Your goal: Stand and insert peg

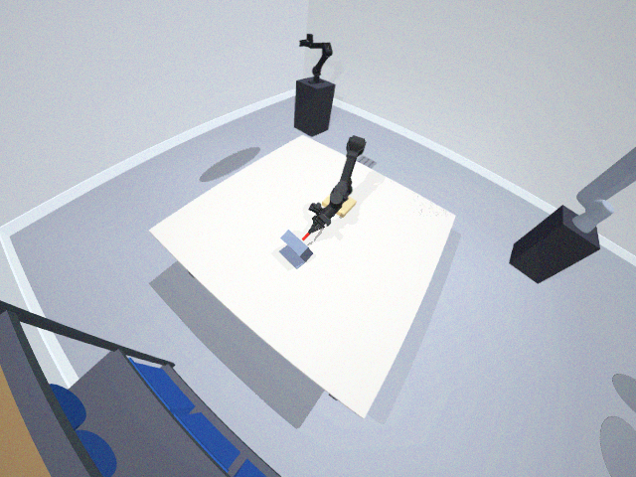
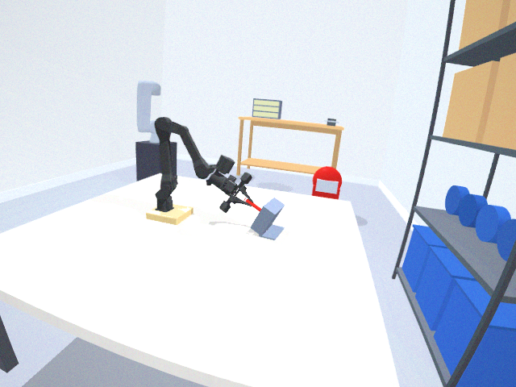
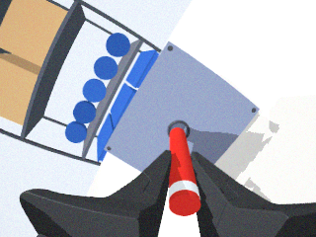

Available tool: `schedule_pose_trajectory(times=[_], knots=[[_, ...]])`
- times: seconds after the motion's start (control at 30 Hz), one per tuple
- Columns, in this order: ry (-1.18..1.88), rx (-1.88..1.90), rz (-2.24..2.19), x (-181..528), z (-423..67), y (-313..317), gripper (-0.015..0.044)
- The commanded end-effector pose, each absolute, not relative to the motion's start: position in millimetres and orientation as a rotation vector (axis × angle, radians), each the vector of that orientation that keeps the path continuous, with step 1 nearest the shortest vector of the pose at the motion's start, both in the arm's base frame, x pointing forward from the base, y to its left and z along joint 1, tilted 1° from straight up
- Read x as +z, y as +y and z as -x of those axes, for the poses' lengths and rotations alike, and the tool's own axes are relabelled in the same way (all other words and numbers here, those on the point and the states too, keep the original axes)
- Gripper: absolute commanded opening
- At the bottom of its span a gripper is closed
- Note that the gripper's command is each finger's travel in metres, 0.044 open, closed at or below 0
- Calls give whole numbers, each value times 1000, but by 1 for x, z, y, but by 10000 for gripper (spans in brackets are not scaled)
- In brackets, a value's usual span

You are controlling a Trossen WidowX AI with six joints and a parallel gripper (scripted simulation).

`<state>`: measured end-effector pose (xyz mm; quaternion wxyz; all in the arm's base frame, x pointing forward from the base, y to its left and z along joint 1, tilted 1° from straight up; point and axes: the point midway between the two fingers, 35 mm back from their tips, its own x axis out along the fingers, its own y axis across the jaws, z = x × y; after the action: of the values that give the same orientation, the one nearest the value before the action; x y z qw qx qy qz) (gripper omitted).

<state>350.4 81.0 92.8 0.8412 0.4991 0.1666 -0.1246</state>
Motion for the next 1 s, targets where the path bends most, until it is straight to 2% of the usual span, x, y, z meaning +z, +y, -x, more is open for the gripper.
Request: schedule_pose_trajectory(times=[0.0,0.97], knots=[[353,-265,-1054,91,-351,81,0],[352,-264,-1054,83,-365,81,0]])
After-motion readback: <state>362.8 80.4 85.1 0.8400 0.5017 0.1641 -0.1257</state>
